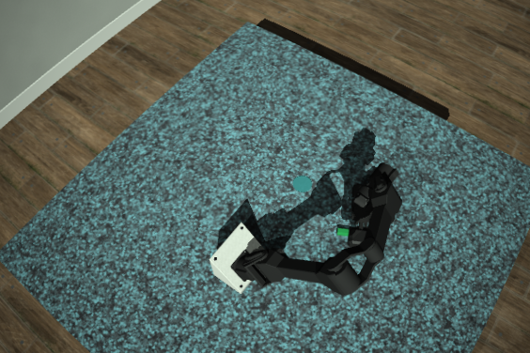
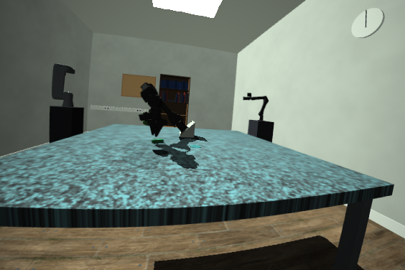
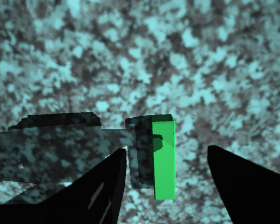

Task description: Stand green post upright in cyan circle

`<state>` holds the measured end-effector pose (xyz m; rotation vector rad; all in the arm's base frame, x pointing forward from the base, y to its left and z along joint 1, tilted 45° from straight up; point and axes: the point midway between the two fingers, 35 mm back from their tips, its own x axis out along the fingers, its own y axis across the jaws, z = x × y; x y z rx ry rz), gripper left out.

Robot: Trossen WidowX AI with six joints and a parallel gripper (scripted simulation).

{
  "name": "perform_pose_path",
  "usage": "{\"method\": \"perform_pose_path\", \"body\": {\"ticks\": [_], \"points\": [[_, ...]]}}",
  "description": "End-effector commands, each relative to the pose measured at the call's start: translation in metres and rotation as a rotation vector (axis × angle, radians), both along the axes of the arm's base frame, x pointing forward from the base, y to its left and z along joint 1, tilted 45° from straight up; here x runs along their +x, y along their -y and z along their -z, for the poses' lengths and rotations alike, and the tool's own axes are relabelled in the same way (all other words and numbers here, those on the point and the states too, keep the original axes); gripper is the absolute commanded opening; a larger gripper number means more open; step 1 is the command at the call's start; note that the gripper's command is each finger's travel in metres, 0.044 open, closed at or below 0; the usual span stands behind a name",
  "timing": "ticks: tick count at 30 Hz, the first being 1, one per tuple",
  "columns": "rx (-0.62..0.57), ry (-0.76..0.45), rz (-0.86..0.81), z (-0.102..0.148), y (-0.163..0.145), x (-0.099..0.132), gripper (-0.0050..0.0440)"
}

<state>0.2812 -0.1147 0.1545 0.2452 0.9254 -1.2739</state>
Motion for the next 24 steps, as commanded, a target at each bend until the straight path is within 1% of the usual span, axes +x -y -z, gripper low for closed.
{"method": "perform_pose_path", "body": {"ticks": [1, 16, 21, 22, 24], "points": [[0.001, 0.010, -0.005, 0.007, 0.010, -0.001, 0.0232], [0.000, 0.004, -0.005, 0.022, 0.024, -0.001, 0.0232], [-0.001, 0.003, -0.008, 0.023, 0.024, -0.001, 0.0232], [-0.003, 0.015, -0.005, 0.020, 0.024, 0.001, 0.0208], [-0.003, 0.015, -0.005, 0.020, 0.024, 0.001, 0.0208]]}}
